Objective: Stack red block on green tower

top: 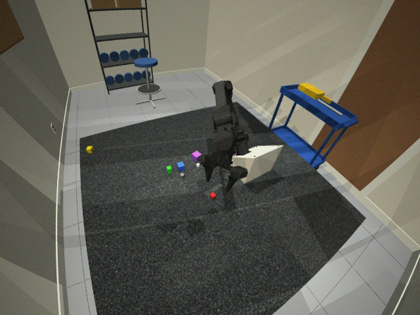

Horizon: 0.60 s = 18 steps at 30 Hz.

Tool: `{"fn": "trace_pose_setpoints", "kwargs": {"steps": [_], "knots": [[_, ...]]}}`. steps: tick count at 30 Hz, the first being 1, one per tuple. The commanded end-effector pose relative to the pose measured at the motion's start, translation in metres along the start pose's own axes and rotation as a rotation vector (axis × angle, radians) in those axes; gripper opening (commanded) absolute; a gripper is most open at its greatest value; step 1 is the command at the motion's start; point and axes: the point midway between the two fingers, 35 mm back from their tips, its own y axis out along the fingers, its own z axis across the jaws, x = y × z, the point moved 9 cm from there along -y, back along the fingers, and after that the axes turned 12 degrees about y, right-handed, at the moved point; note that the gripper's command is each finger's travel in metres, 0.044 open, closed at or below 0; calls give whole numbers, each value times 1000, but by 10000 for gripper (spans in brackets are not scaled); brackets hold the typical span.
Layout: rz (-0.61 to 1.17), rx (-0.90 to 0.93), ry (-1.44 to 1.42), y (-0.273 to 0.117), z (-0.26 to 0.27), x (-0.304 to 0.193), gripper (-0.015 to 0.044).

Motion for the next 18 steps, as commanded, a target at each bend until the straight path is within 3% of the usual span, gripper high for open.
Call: {"fn": "trace_pose_setpoints", "kwargs": {"steps": [1, 7, 18], "knots": [[180, -193, 51, 48, -31, -19, 440], [389, -404, 98, 91, -69, -45, 440], [396, -409, 99, 92, -63, -47, 440]]}}
